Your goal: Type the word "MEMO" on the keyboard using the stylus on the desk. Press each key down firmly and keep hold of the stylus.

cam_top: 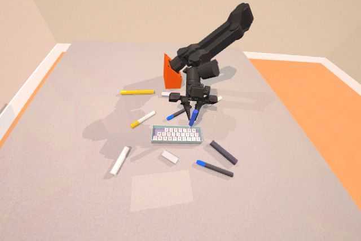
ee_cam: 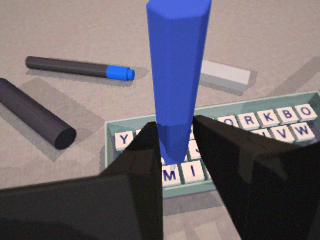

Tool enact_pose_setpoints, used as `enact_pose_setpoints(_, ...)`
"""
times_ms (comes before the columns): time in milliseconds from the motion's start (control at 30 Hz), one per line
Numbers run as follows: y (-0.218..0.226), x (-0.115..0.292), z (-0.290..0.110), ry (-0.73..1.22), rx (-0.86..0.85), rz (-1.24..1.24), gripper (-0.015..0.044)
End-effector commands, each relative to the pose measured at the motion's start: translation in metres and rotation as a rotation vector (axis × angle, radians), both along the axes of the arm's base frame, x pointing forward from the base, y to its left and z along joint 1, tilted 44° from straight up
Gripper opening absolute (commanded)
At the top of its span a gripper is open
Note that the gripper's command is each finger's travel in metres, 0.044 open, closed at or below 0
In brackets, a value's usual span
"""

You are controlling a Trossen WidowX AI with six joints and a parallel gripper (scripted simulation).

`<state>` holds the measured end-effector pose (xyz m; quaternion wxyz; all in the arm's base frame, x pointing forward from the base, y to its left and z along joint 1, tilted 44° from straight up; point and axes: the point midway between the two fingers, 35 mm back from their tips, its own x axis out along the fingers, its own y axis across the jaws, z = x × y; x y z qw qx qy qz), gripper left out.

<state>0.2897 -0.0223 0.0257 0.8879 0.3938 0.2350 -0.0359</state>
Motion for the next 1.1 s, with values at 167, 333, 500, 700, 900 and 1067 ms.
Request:
enact_pose_setpoints(167, -0.011, -0.002, 0.015, -0.011, -0.005, 0.001, 0.0081)
enact_pose_setpoints(333, -0.010, -0.003, 0.012, -0.006, -0.001, -0.002, 0.0078)
enact_pose_setpoints(500, -0.010, -0.003, 0.012, -0.005, -0.001, -0.002, 0.0025)
enact_pose_setpoints(700, -0.020, 0.002, 0.007, 0.000, -0.006, 0.000, 0.0000)
enact_pose_setpoints(900, -0.034, 0.008, -0.002, 0.007, -0.011, 0.002, 0.0000)
enact_pose_setpoints(1067, -0.046, 0.011, -0.011, 0.010, -0.013, 0.003, 0.0000)
